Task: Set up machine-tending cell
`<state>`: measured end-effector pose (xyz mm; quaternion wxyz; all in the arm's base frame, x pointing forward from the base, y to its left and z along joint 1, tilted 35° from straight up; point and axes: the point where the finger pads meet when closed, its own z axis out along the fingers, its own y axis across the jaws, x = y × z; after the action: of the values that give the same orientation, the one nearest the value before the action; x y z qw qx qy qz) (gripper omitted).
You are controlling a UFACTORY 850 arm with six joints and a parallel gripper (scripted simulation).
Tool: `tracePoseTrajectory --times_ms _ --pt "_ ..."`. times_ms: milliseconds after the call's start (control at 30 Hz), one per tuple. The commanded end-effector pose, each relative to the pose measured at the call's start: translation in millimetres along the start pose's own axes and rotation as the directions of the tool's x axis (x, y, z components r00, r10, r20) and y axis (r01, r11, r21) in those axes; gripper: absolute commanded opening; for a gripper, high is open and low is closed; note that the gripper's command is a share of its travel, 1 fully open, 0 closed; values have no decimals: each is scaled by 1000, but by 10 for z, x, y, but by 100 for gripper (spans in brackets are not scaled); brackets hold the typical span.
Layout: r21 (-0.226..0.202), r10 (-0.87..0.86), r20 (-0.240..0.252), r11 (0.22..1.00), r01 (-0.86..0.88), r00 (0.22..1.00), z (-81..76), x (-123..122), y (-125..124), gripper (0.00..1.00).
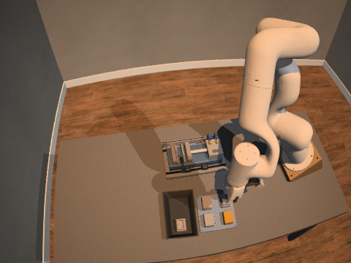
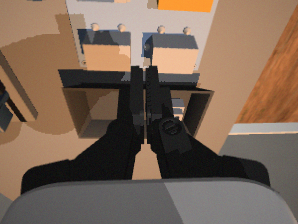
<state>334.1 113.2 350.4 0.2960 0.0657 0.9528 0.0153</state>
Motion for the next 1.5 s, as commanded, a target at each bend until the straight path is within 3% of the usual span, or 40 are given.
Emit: tracePoseTrajectory --times_ms 0,800,1467 --pt "-1 0 1 1000 0 1000 45 -6 2 0" --pt "-1 0 1 1000 0 1000 482 -11 -1 0" --pt "-1 0 1 1000 0 1000 638 -12 -2 0"
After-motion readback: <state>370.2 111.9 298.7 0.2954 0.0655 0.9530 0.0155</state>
